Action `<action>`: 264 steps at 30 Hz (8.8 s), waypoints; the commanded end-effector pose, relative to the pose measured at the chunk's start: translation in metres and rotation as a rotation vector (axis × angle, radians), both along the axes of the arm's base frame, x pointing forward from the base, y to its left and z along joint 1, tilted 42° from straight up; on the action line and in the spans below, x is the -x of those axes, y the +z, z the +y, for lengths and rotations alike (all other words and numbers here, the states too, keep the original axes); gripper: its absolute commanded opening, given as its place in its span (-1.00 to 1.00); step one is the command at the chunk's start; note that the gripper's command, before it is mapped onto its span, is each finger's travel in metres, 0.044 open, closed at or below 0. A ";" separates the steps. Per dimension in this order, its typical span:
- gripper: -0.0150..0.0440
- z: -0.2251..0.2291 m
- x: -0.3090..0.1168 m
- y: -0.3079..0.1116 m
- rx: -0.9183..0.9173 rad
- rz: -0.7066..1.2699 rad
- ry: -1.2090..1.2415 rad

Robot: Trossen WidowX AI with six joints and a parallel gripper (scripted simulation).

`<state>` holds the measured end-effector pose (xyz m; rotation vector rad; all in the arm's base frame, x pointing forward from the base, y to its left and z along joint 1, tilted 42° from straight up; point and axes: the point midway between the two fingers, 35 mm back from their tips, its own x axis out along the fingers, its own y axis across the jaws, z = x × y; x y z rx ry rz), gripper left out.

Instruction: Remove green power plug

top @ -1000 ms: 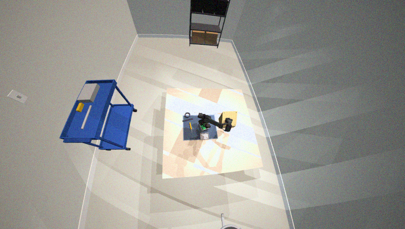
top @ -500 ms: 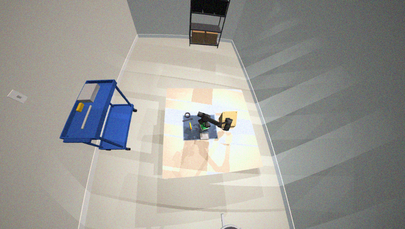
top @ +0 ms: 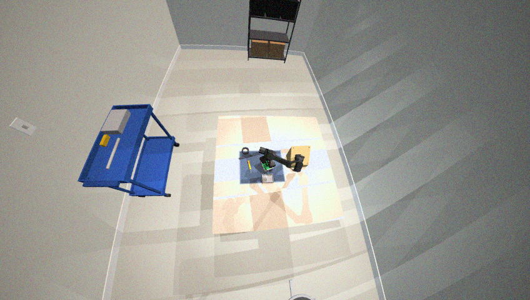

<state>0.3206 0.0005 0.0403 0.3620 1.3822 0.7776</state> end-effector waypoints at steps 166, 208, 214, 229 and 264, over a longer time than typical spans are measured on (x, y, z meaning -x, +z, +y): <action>-0.49 -0.013 0.000 0.014 0.013 -0.014 -0.019; 0.17 0.014 -0.001 -0.016 0.011 -0.015 -0.019; -0.36 0.014 -0.001 -0.016 0.011 -0.015 -0.019; -0.49 0.010 -0.001 -0.011 0.012 -0.015 -0.019; -0.49 0.005 0.003 0.011 0.141 -0.041 -0.045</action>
